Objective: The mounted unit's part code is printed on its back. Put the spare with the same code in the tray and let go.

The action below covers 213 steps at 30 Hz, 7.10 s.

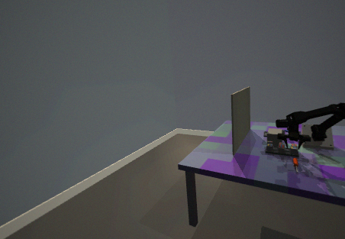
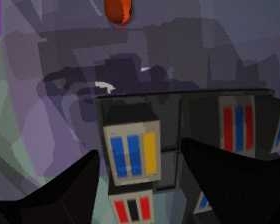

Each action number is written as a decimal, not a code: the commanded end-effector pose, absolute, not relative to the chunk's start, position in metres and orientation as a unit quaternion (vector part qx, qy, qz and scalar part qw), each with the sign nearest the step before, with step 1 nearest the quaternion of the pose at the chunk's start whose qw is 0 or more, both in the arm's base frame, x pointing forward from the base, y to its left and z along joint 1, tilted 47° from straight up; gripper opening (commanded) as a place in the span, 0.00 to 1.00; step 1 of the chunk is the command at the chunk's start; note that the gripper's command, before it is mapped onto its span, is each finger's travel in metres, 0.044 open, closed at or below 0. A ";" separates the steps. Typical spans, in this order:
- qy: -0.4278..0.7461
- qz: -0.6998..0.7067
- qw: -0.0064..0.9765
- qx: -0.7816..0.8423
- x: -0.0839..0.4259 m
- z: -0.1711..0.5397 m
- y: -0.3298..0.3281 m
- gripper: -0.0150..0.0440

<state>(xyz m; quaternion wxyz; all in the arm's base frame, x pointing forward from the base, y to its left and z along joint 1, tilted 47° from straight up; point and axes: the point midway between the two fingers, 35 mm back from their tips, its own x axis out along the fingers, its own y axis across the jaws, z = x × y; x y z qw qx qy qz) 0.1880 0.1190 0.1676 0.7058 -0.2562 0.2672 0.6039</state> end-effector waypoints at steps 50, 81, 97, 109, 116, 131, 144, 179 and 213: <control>0.265 0.605 0.707 -0.254 0.188 0.158 0.131 0.25; 0.265 0.600 0.710 -0.257 0.169 0.214 0.070 0.25; 0.275 0.591 0.711 -0.263 0.210 0.208 0.038 0.25; 0.284 0.586 0.709 -0.270 0.250 0.191 -0.001 0.25; 0.289 0.583 0.708 -0.273 0.270 0.175 -0.027 0.25; 0.292 0.584 0.706 -0.274 0.303 0.134 -0.084 0.25; 0.292 0.587 0.704 -0.273 0.319 0.087 -0.134 0.25; 0.273 0.599 0.706 -0.263 0.298 -0.073 -0.240 0.25; 0.272 0.599 0.706 -0.263 0.302 -0.093 -0.228 0.25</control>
